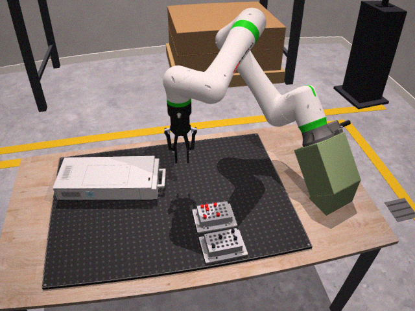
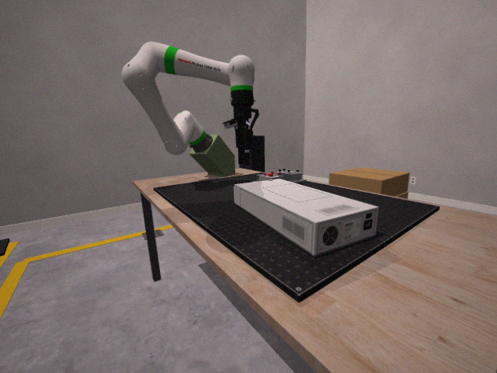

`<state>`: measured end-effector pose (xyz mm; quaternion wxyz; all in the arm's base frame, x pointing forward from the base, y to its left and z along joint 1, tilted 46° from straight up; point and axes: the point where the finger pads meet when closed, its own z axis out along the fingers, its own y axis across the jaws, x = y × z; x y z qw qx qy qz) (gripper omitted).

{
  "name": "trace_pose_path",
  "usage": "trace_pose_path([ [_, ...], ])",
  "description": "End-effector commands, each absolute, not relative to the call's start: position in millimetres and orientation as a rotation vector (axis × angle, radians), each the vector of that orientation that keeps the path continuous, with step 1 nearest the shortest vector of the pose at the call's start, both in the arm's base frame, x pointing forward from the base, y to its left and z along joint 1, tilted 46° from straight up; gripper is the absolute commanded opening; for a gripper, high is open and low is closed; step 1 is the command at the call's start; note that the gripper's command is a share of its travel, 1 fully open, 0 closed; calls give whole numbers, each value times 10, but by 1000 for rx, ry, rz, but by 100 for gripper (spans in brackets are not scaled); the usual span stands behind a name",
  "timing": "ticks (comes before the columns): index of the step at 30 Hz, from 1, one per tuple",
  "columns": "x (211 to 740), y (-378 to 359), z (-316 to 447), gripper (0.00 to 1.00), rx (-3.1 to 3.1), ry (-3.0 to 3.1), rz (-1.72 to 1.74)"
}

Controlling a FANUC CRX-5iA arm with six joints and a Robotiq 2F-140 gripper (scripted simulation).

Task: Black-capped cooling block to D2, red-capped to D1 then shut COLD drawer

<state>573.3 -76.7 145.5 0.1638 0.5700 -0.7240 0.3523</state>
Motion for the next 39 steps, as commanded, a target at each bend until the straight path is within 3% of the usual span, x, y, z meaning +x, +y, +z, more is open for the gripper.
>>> trace_pose_path([
  [1, 5581, -694, 1461, 35, 1627, -2065, 1007],
  [18, 5044, -480, 1449, 35, 1627, -2065, 1007],
  [39, 5044, -480, 1449, 35, 1627, -2065, 1007],
])
